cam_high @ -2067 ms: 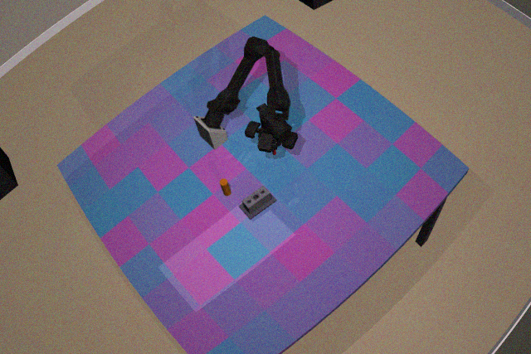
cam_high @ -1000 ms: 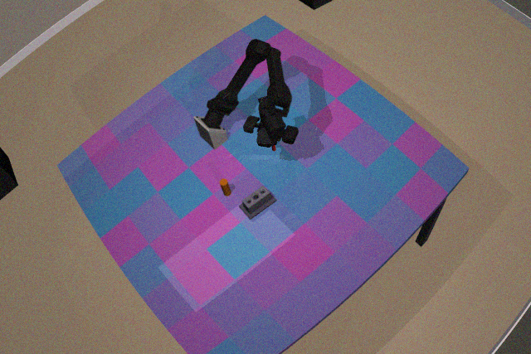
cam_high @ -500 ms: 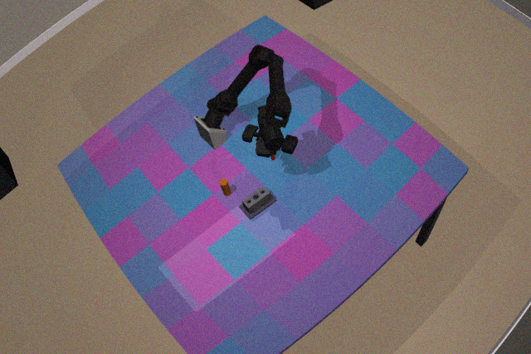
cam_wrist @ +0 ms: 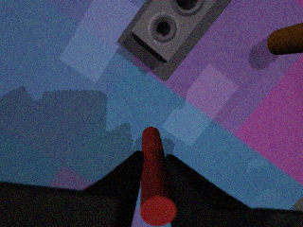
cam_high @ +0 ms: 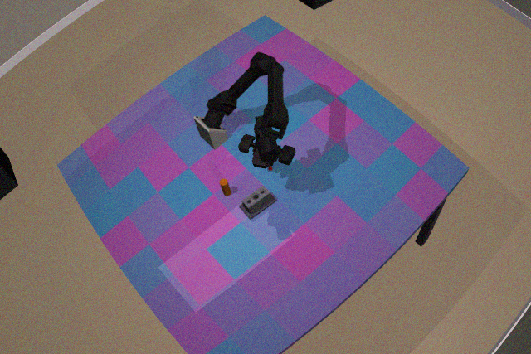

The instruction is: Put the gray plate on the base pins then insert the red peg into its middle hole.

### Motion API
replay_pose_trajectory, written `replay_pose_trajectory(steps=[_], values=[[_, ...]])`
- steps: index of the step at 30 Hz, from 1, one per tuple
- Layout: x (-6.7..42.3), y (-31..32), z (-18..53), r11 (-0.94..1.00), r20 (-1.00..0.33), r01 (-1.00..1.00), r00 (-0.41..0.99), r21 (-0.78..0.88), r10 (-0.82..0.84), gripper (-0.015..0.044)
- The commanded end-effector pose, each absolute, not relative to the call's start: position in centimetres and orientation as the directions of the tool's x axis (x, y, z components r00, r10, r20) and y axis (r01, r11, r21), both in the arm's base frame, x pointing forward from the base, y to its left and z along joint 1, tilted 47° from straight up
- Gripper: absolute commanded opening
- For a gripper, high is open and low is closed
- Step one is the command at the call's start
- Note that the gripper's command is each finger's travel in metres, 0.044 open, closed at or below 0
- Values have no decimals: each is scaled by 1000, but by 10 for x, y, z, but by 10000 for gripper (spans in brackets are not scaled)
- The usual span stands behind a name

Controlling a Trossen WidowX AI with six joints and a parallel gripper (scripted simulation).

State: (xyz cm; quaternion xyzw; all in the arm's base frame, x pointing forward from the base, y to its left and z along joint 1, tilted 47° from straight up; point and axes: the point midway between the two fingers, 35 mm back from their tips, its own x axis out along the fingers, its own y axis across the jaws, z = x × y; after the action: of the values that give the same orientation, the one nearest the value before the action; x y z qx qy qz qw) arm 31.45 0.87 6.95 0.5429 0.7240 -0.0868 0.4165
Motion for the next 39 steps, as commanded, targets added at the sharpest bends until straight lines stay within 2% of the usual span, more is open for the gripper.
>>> replay_pose_trajectory(steps=[1,39], values=[[322,1,60,399,-699,857,-66,326,712,0],[360,-53,-12,400,-693,854,-68,331,717,0]])
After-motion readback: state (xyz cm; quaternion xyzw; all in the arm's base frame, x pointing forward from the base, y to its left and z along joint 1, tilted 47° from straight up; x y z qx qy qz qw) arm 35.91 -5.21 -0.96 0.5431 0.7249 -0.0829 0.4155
